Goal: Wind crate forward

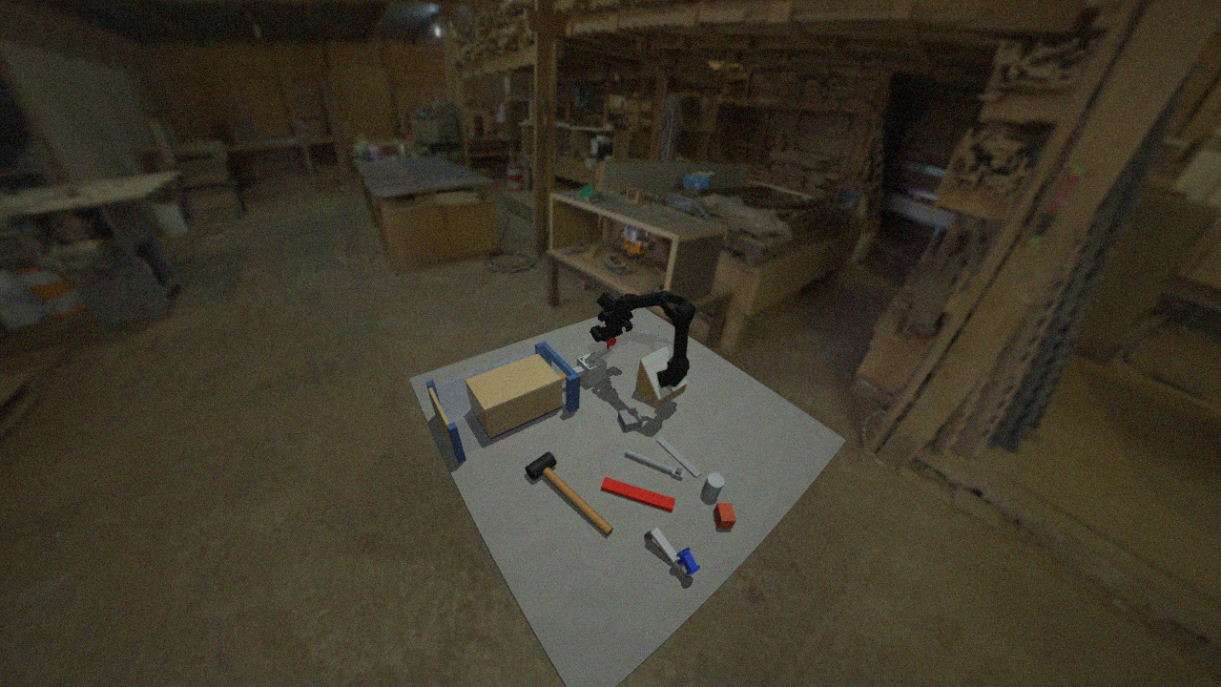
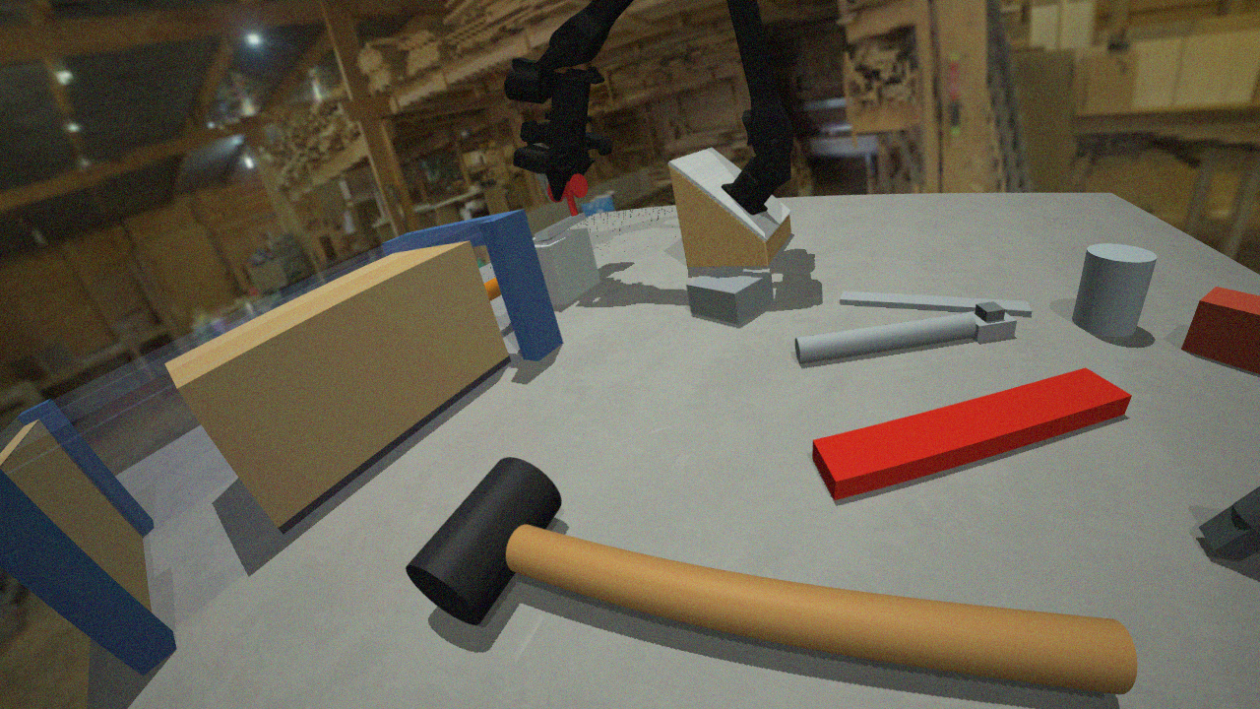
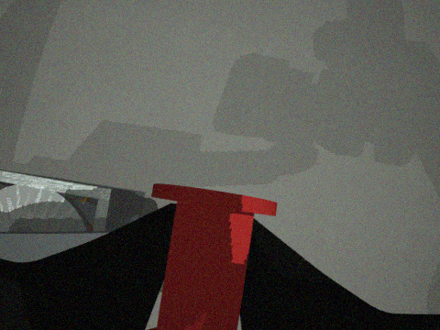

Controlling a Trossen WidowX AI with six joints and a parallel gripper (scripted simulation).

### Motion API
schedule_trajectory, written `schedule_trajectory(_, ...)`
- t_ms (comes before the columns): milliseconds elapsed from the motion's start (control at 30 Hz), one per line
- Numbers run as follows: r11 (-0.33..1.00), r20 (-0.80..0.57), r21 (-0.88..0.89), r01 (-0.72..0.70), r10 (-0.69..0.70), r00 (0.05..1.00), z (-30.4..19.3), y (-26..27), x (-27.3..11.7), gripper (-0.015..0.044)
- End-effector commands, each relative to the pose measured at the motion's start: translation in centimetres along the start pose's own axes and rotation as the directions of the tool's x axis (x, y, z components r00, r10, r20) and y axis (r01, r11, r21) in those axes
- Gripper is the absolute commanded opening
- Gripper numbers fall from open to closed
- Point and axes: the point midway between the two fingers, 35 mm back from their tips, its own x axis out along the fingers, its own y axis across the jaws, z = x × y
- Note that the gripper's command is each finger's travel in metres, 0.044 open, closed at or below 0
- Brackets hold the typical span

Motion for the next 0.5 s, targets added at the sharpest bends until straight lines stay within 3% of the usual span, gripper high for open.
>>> schedule_trajectory(0, 1.000, 0.013, -0.008, -0.012, 0.012, 1.000, 1.3, 0.8, 0.9, 0.0000)
schedule_trajectory(467, 1.000, 0.014, -0.008, -0.013, 0.013, 1.000, 2.8, 1.8, 1.5, 0.0000)
